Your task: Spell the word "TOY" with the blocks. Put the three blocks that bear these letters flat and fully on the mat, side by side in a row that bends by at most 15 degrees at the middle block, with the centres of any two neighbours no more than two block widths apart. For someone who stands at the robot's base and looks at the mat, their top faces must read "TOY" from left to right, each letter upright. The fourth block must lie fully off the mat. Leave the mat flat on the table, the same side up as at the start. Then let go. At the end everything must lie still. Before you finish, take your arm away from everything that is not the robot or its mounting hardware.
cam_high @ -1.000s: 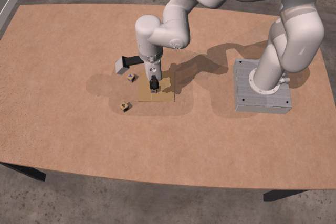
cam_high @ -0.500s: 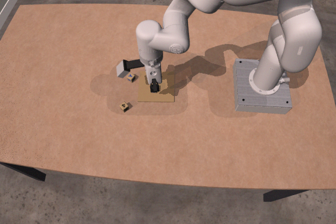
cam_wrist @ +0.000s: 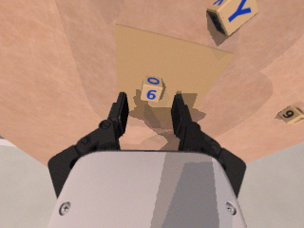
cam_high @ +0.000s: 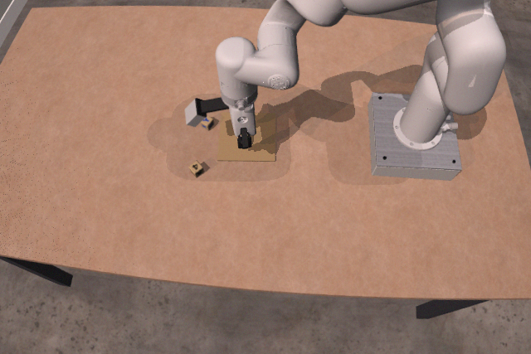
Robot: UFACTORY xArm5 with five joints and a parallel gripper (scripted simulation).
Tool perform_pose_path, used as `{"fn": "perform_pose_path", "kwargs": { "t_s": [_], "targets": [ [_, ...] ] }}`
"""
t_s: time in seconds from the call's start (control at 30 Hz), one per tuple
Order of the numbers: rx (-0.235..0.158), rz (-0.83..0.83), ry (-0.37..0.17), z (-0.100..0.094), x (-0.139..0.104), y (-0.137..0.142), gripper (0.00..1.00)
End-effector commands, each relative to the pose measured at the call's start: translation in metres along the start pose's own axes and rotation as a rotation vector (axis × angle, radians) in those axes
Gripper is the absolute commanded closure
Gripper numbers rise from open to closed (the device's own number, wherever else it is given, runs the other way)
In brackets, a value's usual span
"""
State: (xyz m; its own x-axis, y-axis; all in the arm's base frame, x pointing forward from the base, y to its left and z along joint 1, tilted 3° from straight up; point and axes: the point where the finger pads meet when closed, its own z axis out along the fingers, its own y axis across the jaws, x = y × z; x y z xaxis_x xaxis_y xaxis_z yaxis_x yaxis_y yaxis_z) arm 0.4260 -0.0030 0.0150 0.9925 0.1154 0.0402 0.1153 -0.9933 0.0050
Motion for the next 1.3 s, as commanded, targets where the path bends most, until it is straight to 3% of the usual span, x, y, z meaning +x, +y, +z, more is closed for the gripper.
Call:
{"fn": "perform_pose_path", "kwargs": {
  "t_s": [0.0,1.27],
  "targets": [
    [0.0,0.0,0.003,0.0006,0.0012,0.0002,0.37],
    [0.0,0.0,0.003,0.0016,0.0012,0.0002,0.37]
  ]
}}
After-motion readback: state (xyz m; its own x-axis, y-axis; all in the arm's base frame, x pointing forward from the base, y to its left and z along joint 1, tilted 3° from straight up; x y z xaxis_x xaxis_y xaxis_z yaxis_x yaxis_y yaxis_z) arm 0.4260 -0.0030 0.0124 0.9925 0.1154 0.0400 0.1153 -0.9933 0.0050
